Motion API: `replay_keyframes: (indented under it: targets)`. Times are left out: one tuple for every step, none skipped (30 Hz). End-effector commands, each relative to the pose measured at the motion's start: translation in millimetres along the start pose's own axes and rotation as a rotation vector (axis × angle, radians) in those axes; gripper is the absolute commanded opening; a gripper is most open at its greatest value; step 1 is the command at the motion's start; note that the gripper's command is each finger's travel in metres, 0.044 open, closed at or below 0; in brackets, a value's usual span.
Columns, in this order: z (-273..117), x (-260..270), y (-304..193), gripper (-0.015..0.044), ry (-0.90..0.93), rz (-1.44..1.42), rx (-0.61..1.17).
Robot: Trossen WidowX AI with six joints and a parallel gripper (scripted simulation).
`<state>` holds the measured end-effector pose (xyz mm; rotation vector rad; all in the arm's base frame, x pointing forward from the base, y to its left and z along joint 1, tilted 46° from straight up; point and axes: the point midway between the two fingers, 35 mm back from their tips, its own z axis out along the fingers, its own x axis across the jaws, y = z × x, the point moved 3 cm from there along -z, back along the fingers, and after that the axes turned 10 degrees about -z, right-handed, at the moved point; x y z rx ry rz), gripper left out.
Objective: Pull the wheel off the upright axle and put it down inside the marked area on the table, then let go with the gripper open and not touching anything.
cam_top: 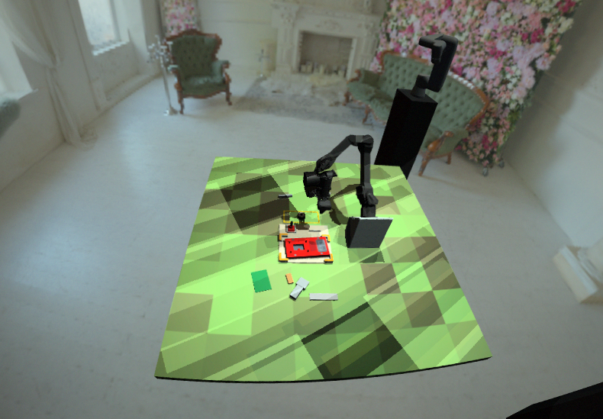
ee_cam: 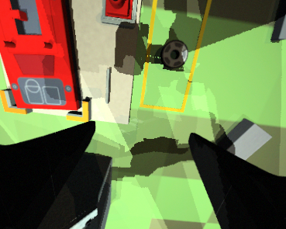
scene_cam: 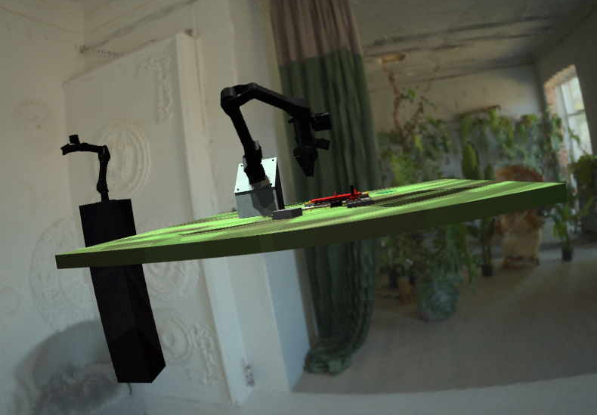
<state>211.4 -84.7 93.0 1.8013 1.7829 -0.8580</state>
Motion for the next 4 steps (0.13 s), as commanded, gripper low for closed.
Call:
replay_keyframes:
  targets:
    - [0.1, 0.3, -0.7, 0.0440, 0.002, 0.002, 0.003]
    - [0.1, 0.3, -0.7, 0.0440, 0.002, 0.002, 0.003]
    - [0.1, 0.3, -0.7, 0.0440, 0.002, 0.002, 0.003]
    - [0.1, 0.3, -0.7, 0.0440, 0.002, 0.002, 0.003]
